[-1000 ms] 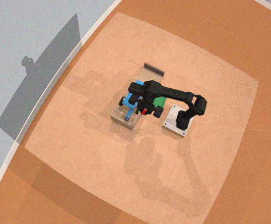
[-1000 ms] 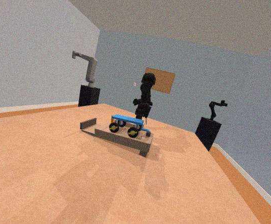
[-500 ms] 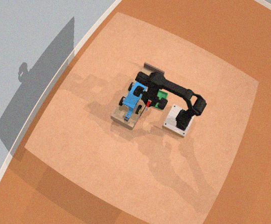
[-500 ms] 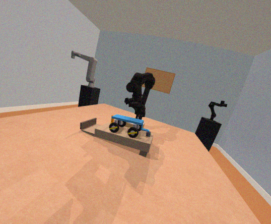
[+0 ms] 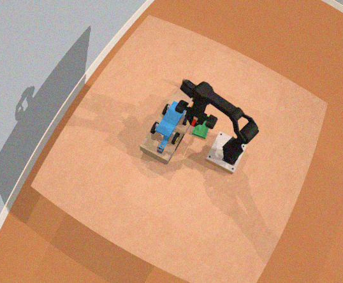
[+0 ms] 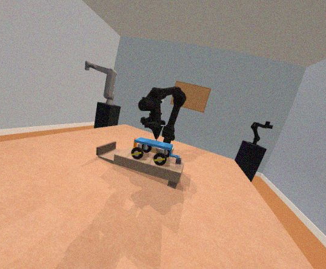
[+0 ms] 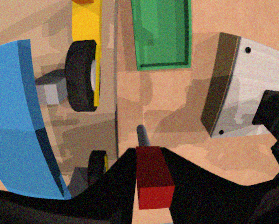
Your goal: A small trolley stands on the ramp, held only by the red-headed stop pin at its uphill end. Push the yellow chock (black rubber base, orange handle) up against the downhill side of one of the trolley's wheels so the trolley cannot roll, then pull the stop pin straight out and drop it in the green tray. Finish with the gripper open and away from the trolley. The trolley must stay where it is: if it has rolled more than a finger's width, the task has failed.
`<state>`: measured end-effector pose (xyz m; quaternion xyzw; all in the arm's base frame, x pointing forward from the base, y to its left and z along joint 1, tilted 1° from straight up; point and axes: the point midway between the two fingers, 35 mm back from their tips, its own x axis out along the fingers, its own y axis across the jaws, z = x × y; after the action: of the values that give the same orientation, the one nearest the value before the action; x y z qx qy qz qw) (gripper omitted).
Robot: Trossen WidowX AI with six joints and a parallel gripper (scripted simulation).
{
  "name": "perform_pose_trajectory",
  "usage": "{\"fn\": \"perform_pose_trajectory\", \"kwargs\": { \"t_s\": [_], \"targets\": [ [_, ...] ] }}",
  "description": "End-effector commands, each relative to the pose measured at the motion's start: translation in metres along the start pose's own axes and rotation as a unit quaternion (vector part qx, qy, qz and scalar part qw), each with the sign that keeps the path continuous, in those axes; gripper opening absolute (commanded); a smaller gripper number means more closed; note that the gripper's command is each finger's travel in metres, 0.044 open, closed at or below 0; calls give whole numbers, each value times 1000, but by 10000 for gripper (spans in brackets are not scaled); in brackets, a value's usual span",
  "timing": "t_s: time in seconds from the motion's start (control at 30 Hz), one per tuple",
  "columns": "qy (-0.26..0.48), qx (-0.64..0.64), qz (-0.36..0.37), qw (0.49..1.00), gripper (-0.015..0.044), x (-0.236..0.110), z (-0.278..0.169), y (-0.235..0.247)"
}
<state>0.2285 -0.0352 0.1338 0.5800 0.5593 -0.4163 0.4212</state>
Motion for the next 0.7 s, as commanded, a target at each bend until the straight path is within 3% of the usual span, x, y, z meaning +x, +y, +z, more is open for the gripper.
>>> {"fn": "perform_pose_trajectory", "kwargs": {
  "t_s": [0.0, 0.47, 0.67],
  "targets": [
    [-2, -2, 2, 1000, 0, -3, 13, 0],
    [-5, -2, 1, 1000, 0, -11, 72, -5],
    [-7, 9, 2, 1000, 0, -11, 75, -5]
  ]
}}
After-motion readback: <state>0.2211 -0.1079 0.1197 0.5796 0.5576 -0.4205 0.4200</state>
